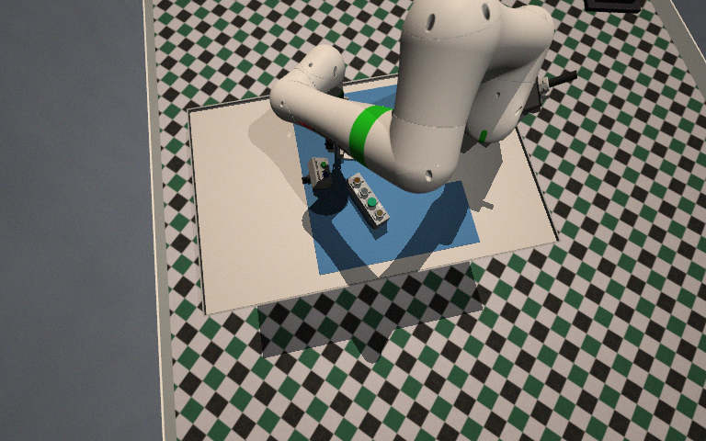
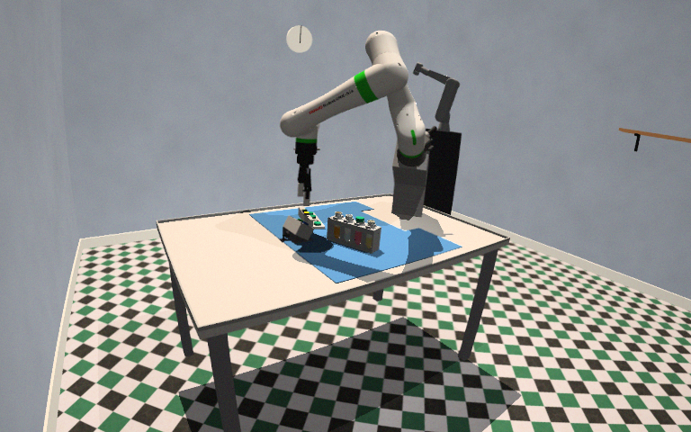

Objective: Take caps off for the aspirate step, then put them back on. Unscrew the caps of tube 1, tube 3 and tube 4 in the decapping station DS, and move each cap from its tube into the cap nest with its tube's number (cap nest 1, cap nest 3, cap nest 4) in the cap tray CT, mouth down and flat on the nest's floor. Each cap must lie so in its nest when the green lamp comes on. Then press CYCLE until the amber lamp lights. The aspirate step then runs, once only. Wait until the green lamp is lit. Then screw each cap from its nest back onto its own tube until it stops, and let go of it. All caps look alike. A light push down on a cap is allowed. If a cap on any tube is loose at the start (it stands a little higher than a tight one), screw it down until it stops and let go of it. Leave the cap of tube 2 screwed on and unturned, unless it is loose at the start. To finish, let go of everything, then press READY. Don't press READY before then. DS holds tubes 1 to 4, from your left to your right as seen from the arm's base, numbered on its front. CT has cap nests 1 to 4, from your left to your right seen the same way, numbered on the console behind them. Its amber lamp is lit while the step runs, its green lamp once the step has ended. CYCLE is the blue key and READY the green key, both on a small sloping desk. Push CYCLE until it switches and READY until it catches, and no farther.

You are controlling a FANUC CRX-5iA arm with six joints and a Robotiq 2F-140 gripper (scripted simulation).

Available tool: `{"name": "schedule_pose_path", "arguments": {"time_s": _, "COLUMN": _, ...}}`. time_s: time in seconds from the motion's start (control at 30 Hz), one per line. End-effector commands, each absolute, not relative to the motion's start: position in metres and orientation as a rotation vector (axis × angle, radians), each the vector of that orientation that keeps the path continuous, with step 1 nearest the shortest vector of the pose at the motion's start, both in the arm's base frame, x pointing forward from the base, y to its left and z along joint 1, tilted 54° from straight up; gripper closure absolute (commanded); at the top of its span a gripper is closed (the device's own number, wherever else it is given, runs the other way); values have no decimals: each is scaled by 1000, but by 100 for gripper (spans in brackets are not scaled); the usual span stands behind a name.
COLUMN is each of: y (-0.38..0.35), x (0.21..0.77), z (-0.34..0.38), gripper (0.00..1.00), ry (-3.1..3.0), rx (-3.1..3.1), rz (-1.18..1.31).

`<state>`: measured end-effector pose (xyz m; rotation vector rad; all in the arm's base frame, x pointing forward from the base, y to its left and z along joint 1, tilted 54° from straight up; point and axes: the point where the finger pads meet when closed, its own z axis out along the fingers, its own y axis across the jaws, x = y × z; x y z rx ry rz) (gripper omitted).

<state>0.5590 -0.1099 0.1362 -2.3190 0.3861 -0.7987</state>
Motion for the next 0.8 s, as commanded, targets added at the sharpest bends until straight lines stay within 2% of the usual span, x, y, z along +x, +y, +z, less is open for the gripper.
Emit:
{"name": "schedule_pose_path", "arguments": {"time_s": 0.0, "y": -130, "x": 556, "z": 114, "gripper": 0, "ry": 354, "rx": -2298, "rz": -809}}
{"name": "schedule_pose_path", "arguments": {"time_s": 0.17, "y": -153, "x": 553, "z": 89, "gripper": 0, "ry": 354, "rx": -2298, "rz": -809}}
{"name": "schedule_pose_path", "arguments": {"time_s": 0.77, "y": -154, "x": 553, "z": 88, "gripper": 0, "ry": 354, "rx": -2298, "rz": -809}}
